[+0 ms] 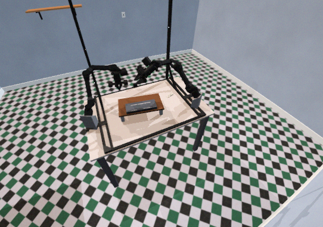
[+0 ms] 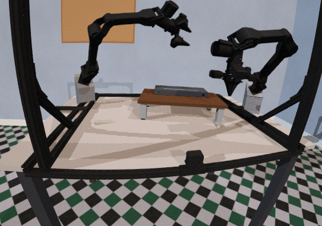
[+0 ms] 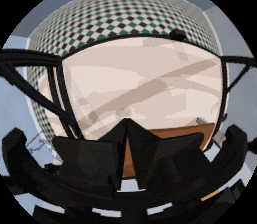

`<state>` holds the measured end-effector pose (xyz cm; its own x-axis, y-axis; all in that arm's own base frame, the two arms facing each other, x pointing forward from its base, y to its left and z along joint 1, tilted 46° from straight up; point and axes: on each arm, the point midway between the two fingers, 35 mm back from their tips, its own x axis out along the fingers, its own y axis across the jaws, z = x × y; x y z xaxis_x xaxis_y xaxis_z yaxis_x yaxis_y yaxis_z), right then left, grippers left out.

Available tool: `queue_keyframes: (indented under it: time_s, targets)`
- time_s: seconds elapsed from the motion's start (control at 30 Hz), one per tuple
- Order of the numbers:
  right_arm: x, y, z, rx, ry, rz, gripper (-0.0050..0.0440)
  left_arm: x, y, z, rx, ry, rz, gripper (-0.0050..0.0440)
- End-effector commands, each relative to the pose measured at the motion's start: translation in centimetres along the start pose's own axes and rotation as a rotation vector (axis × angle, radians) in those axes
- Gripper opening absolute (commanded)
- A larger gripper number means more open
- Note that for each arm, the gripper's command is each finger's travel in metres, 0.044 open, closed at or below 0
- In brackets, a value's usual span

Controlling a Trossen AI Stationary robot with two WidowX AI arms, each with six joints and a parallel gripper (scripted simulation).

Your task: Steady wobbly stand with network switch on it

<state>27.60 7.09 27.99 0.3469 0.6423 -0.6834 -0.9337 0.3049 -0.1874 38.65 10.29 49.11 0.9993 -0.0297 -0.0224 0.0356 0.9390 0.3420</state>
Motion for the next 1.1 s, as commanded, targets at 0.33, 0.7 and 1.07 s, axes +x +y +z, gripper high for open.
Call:
queue_keyframes:
  time_s: [0.33, 0.7, 1.07]
  targets:
    - [0.0, 0.0, 0.0, 0.0, 0.0, 0.0, 0.0, -4.1, 2.9, 9.6, 0.08, -0.287, 0.185, 0.044]
    - [0.0, 0.0, 0.0, 0.0, 0.0, 0.0, 0.0, -10.1, 4.5, 18.2, 0.119, -0.591, 0.354, 0.044]
    - [0.0, 0.0, 0.0, 0.0, 0.0, 0.0, 0.0, -17.6, 4.3, 24.5, 0.142, -0.883, 0.474, 0.044]
